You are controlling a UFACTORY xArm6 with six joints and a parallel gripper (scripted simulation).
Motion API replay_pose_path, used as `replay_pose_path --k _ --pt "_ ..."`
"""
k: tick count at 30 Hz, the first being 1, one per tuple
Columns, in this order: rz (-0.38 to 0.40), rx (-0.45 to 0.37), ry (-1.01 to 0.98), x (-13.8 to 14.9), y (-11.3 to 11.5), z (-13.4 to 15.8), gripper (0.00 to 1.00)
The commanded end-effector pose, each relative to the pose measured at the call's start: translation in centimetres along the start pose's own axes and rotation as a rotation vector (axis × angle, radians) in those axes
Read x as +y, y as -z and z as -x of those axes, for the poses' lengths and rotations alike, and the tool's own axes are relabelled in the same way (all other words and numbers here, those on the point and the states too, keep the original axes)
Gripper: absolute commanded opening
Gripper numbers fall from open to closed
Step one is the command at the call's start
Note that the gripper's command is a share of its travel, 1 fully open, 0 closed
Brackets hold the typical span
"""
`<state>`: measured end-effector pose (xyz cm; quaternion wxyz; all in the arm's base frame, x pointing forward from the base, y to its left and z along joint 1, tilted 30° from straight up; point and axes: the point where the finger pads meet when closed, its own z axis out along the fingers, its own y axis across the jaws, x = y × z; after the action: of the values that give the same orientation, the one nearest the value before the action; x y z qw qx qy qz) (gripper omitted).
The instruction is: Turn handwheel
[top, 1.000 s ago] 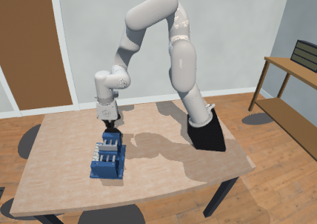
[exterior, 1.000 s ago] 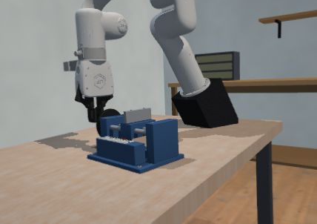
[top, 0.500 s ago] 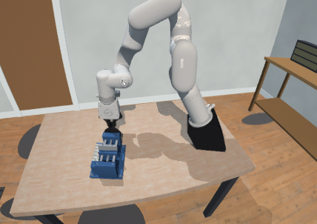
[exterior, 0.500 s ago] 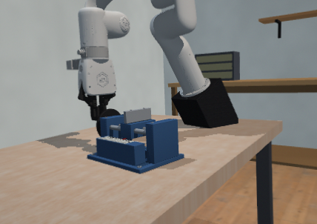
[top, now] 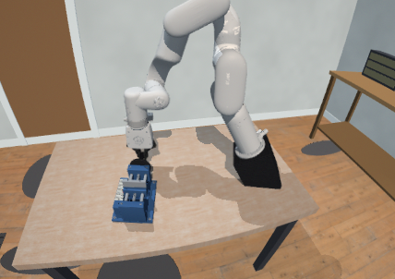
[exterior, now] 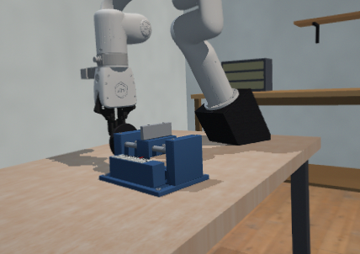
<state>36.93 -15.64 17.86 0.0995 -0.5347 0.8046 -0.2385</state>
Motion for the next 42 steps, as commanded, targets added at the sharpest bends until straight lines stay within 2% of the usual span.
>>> replay_pose_path --k 1,24,42 --pt "-0.005 0.0 0.0 0.2 0.0 0.0 0.06" --pt "-0.005 0.0 0.0 2.1 -1.7 0.0 0.06" --pt "-0.005 0.0 0.0 2.3 -3.1 0.0 0.06"
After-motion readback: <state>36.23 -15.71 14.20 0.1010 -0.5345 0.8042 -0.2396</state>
